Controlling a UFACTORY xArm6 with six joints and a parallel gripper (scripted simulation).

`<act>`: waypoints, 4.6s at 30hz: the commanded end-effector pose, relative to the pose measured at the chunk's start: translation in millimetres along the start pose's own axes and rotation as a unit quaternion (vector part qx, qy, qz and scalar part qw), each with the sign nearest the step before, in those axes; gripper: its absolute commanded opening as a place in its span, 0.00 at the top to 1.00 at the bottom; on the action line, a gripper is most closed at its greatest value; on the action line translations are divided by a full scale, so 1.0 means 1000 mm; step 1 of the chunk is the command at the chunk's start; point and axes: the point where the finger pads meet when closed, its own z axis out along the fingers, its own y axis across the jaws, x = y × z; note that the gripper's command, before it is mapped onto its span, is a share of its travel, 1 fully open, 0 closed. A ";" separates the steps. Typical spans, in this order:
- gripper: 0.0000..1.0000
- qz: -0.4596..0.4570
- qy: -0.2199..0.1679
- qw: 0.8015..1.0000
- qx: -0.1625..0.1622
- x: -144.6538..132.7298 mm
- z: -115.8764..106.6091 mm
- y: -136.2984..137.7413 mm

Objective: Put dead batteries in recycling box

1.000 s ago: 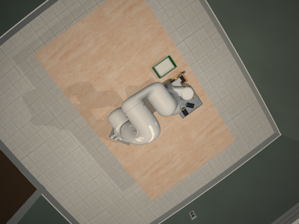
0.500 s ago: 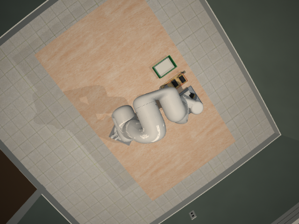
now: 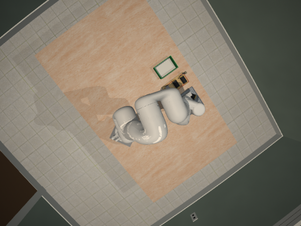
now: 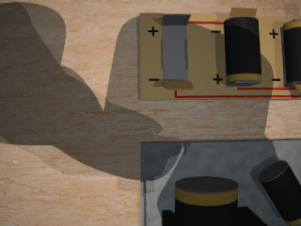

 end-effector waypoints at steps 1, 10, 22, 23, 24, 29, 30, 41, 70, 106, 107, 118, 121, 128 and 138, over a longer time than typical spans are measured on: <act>0.72 0.000 -0.001 1.000 -0.002 0.000 -0.001 0.001; 0.72 0.000 -0.001 1.000 -0.002 0.000 0.042 0.002; 0.72 0.000 -0.001 1.000 -0.002 -0.001 0.076 0.002; 0.72 0.000 -0.001 1.000 -0.002 -0.001 0.076 0.002; 0.72 0.000 -0.001 1.000 -0.002 -0.001 0.076 0.002; 0.72 0.000 -0.001 1.000 -0.002 -0.001 0.076 0.002; 0.72 0.000 -0.001 1.000 -0.002 -0.001 0.076 0.002; 0.72 0.000 -0.001 1.000 -0.002 -0.001 0.076 0.003; 0.72 0.000 -0.001 1.000 -0.002 -0.001 0.121 0.004; 0.49 0.000 -0.001 1.000 -0.002 -0.001 0.115 0.004; 0.49 0.000 -0.001 1.000 -0.002 -0.001 0.112 0.004; 0.49 0.000 -0.001 1.000 -0.002 -0.001 0.073 0.003; 0.49 0.000 -0.001 1.000 -0.002 -0.001 0.063 0.003; 0.49 0.000 -0.001 1.000 -0.002 -0.001 0.056 0.003; 0.49 0.000 -0.001 1.000 -0.002 -0.001 0.019 0.003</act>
